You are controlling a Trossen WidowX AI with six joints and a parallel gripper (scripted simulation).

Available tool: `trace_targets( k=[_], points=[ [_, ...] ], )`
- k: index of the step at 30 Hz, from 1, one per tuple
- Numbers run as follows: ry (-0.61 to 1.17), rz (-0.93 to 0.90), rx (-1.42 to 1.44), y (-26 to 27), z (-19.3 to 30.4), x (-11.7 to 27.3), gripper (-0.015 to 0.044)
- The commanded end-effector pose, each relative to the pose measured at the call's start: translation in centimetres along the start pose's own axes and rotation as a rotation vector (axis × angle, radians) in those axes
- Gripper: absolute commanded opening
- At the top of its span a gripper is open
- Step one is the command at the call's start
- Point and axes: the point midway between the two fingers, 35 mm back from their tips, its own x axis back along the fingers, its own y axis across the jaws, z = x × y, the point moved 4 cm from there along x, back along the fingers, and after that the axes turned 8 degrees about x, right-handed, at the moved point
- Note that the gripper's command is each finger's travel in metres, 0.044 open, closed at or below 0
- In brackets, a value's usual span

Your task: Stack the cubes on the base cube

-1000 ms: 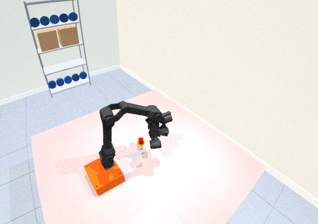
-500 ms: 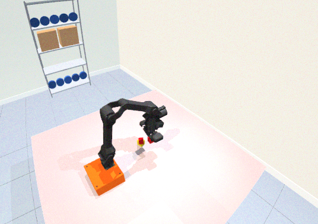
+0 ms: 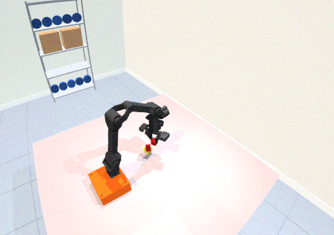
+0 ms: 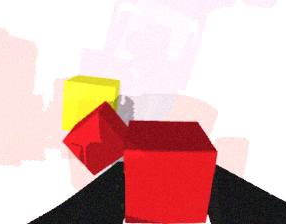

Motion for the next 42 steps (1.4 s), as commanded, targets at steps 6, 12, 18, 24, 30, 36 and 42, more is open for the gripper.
trace_targets(
  k=[6, 12, 18, 24, 30, 36, 42],
  points=[
    [0.006, -0.008, 0.271, 2.6, -1.3, -0.3, 0.0105],
    [0.006, -0.010, 0.457, 4.4, -2.1, -0.4, 0.0105],
    [0.005, -0.011, 0.621, 6.1, -2.7, -0.5, 0.0105],
    [0.005, -0.011, 0.627, 6.2, -2.7, -0.9, 0.0105],
    [0.006, -0.011, 0.631, 6.2, -2.5, -2.8, 0.0105],
    [0.006, -0.011, 0.633, 6.2, -2.4, -3.5, 0.0105],
    [0.006, -0.011, 0.633, 6.2, -2.4, -3.5, 0.0105]
  ],
)
